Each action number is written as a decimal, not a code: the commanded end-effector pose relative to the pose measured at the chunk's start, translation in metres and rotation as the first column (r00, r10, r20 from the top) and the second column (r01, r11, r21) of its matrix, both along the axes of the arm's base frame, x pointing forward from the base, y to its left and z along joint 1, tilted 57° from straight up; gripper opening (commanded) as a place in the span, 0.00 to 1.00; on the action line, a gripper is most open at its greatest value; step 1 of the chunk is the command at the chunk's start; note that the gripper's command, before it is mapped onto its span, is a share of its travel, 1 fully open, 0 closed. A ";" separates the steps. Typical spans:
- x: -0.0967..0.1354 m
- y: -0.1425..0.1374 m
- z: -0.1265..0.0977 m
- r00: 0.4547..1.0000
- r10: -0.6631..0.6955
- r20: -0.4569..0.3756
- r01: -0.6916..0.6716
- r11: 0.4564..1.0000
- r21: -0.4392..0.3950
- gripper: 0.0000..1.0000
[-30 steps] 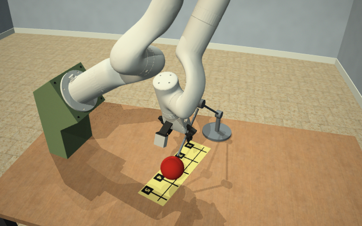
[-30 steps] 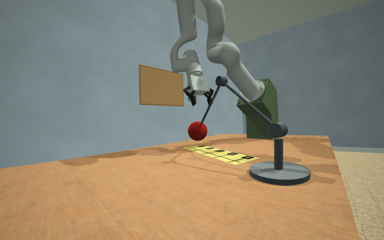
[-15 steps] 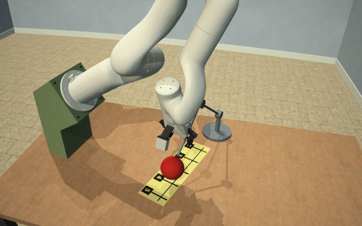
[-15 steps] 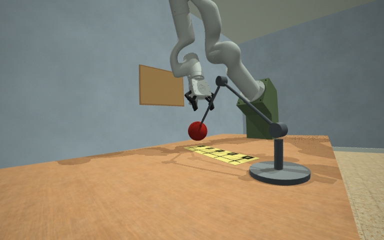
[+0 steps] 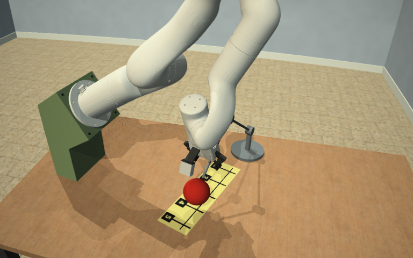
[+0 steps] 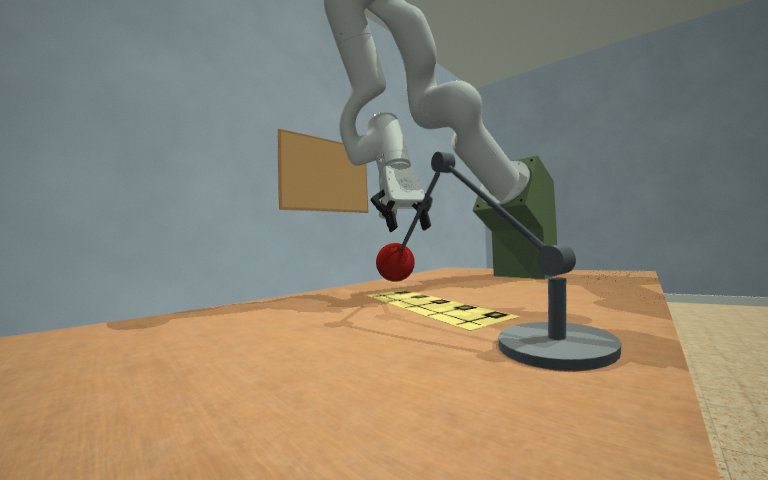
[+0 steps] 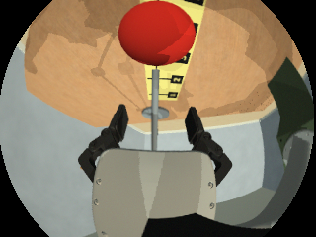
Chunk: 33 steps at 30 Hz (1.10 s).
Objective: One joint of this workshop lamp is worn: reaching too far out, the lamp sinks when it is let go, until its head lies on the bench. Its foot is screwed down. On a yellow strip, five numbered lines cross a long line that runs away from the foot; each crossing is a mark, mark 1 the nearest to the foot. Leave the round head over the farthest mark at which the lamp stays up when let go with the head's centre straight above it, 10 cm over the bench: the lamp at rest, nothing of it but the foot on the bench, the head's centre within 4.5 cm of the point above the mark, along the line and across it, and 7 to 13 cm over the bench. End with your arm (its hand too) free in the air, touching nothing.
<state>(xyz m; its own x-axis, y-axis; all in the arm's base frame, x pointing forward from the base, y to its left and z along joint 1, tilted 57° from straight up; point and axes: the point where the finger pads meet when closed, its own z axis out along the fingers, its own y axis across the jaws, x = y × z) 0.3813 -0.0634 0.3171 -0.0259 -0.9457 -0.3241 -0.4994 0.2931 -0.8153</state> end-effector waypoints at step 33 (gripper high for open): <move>0.015 0.001 -0.005 1.000 -0.004 0.012 0.004 1.000 -0.003 0.00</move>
<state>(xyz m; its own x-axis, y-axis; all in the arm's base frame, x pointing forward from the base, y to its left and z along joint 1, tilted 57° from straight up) 0.3959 -0.0621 0.3124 -0.0255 -0.9466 -0.3215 -0.4887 0.2924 -0.8220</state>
